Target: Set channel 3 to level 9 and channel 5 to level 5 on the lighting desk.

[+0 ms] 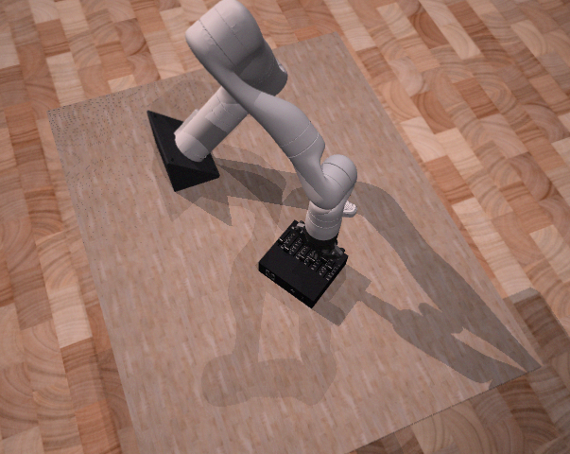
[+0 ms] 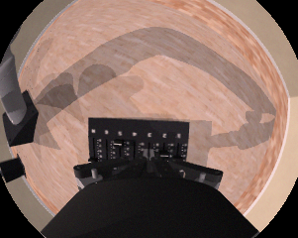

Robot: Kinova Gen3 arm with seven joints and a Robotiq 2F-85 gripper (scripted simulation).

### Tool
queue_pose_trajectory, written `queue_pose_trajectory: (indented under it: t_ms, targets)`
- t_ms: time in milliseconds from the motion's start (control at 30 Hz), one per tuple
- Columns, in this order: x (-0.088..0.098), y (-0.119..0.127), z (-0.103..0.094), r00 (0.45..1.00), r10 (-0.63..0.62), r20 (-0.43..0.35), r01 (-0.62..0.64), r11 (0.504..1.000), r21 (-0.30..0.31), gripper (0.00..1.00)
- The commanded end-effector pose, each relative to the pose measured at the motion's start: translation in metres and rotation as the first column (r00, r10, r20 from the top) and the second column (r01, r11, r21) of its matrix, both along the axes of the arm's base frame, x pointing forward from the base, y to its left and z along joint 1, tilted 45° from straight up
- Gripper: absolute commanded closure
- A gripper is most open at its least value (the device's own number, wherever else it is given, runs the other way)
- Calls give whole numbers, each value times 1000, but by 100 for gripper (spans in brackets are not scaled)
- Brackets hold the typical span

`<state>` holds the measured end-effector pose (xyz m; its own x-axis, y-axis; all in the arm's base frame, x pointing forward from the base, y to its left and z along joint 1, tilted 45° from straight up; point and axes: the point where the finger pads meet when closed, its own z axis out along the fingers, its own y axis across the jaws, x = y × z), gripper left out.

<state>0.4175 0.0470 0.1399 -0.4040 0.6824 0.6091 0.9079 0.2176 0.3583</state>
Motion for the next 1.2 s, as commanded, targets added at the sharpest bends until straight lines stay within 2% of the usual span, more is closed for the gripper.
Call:
queue_pose_trajectory:
  t_ms: [0, 1167]
  targets:
    - [1, -2, -1, 1000, -3, 0, 3, 1000, 1, 100]
    - [4, -6, -5, 1000, -3, 0, 3, 1000, 1, 100]
